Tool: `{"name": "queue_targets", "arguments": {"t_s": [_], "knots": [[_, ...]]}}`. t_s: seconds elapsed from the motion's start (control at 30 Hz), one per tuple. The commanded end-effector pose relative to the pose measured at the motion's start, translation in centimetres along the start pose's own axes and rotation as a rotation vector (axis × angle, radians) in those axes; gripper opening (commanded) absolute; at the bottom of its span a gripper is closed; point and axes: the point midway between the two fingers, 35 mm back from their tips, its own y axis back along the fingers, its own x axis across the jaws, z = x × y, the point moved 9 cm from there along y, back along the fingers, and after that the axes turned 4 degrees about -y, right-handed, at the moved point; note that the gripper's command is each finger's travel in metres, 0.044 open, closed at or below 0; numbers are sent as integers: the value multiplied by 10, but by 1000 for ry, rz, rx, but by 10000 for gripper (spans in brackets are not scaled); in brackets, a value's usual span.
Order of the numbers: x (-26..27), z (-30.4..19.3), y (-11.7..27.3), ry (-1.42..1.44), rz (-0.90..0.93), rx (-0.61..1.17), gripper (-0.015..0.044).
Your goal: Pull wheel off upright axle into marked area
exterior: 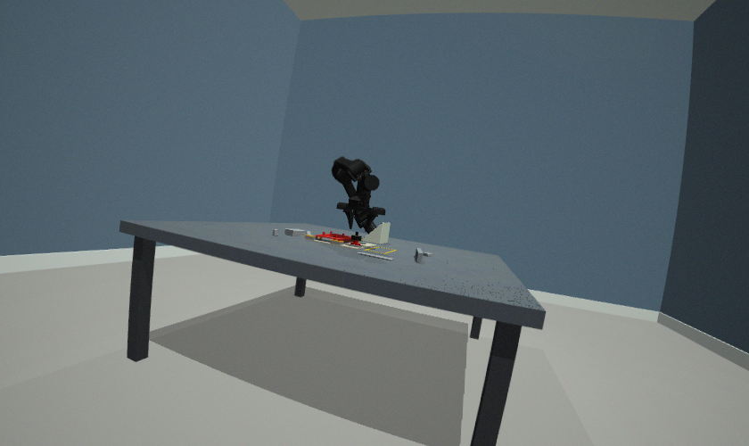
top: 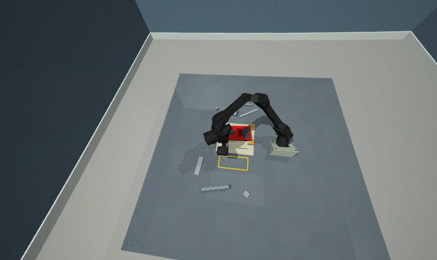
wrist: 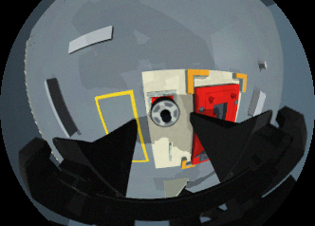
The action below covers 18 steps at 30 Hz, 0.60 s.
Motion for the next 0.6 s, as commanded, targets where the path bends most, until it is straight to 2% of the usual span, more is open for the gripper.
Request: {"name": "queue_targets", "arguments": {"t_s": [0.0,0.23,0.33,0.57], "knots": [[-4,-1,-24,-3,-6,2,300],[-4,-3,-33,-3,-7,2,300],[-2,-2,-30,-2,-5,7,221],[-2,-2,-30,-2,-5,7,175]]}}
